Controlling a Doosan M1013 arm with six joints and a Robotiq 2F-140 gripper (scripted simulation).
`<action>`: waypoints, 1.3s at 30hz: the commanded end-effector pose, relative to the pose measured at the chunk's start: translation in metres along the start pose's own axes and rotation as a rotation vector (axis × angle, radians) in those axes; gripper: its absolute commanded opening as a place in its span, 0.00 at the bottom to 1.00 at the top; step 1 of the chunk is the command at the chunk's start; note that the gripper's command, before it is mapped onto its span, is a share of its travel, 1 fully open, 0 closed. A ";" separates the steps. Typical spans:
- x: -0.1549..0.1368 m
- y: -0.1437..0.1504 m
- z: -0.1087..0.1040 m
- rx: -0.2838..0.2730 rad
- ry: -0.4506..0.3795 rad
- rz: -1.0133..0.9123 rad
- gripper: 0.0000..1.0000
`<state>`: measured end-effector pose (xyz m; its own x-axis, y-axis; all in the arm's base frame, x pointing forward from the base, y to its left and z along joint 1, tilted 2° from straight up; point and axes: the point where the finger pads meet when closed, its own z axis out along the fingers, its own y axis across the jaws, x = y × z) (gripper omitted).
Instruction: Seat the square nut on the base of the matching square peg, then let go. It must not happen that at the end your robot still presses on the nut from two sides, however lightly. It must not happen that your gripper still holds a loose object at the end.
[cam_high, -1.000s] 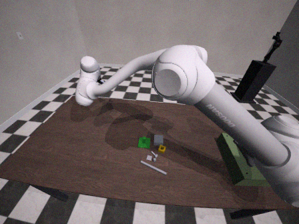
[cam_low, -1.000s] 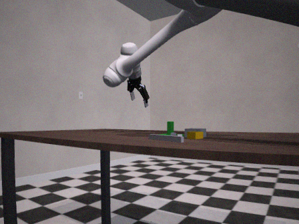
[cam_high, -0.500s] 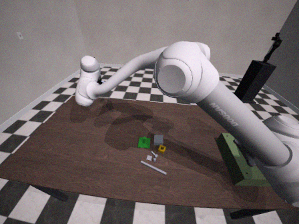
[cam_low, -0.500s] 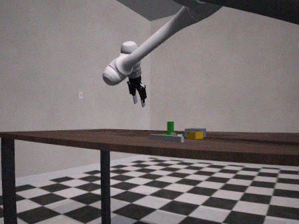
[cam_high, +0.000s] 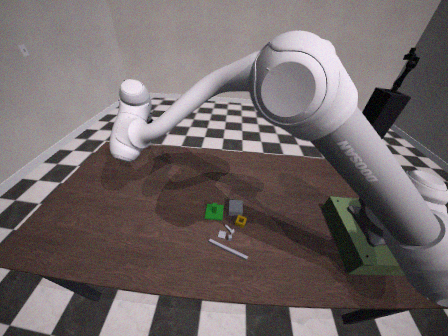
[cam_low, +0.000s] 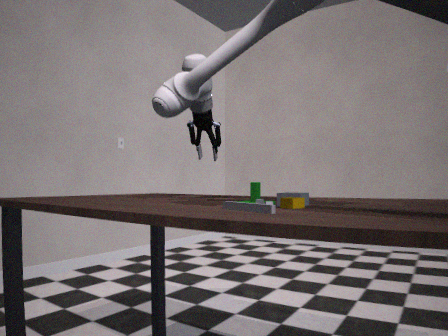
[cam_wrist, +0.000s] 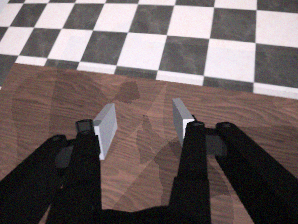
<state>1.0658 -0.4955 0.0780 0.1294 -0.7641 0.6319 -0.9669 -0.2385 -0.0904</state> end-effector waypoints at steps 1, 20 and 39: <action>-0.010 0.004 -0.007 0.002 -0.022 -0.062 0.40; -0.155 0.092 -0.106 0.100 -0.248 -0.904 0.40; -0.312 0.239 -0.224 0.394 -0.409 -1.759 0.40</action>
<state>0.7745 -0.2036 0.0336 0.9524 0.3047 0.0112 0.2931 -0.9251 0.2415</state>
